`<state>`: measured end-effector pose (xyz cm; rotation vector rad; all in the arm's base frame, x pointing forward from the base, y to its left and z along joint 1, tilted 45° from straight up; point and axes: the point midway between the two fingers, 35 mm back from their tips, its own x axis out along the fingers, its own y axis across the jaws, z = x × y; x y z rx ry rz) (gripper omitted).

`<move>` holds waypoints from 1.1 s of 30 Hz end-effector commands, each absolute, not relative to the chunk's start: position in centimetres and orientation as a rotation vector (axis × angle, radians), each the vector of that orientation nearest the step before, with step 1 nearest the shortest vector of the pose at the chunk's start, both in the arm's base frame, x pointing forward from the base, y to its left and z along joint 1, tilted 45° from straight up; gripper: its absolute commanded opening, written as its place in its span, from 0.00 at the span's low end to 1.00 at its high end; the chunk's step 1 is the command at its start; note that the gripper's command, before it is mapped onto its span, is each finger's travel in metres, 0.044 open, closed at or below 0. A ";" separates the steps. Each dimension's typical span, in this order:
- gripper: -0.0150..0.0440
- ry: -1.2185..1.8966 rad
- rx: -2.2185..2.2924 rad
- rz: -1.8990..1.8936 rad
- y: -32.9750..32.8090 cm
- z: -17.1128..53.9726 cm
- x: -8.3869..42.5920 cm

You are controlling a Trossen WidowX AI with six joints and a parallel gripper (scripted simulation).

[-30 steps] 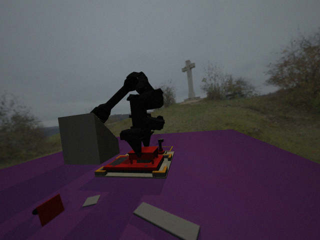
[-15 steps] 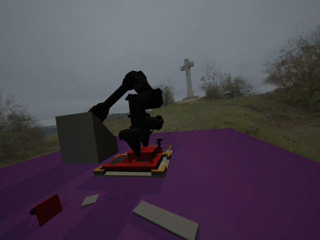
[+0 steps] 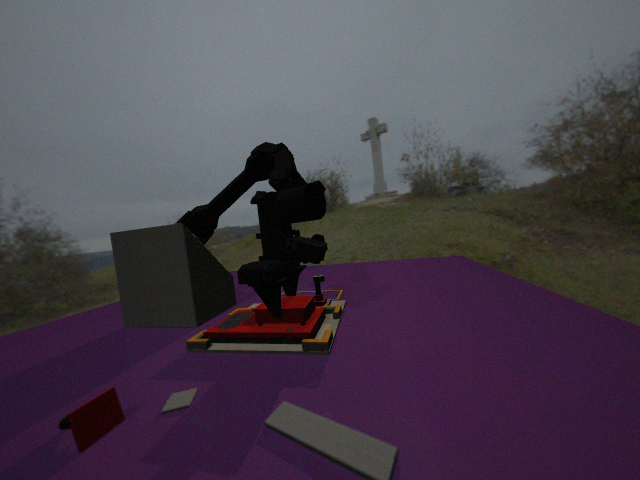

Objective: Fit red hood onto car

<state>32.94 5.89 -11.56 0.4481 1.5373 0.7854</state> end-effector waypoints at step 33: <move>1.00 1.538 0.447 0.784 5.6 -11.3 33.0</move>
